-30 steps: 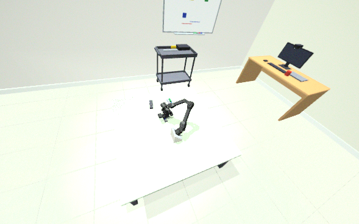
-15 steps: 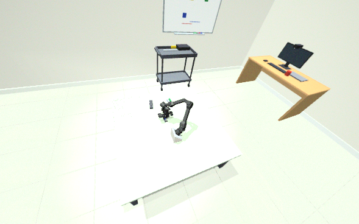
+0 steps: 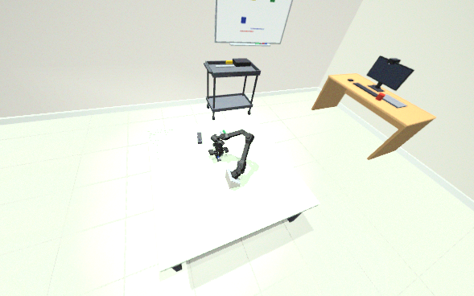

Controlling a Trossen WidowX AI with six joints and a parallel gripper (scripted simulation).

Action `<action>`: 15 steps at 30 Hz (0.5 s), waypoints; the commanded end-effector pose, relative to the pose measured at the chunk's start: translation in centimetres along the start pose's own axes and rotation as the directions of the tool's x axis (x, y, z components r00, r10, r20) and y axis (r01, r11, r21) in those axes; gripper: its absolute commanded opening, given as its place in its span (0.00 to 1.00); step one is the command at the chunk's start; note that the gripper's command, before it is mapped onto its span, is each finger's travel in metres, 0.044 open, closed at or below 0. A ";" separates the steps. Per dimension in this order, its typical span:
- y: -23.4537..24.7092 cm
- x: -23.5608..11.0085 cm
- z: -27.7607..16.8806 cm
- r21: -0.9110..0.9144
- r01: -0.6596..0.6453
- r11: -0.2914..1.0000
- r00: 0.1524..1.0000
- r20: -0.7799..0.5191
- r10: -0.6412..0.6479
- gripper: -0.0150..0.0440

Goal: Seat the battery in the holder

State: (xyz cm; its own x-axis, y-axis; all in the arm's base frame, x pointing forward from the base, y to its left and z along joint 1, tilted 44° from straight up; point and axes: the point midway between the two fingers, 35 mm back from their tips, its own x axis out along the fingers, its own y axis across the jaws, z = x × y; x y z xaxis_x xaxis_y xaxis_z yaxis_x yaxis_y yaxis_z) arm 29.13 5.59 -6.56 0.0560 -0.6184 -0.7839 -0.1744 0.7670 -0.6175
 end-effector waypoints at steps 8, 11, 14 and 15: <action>-0.1 0.3 -0.4 -0.007 -0.001 1.000 0.999 -0.032 0.001 0.39; -0.1 0.3 -0.4 -0.007 -0.001 1.000 1.000 -0.031 0.001 0.39; -0.1 0.3 -0.2 -0.007 -0.001 1.000 1.000 -0.031 0.001 0.39; -0.1 0.3 -0.1 -0.007 -0.001 1.000 1.000 -0.031 0.001 0.39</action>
State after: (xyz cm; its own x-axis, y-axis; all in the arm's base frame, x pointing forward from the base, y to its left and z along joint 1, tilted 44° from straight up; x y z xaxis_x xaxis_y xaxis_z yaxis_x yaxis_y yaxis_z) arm 29.21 5.47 -6.62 0.0391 -0.6202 -0.7835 -0.1750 0.7677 -0.6164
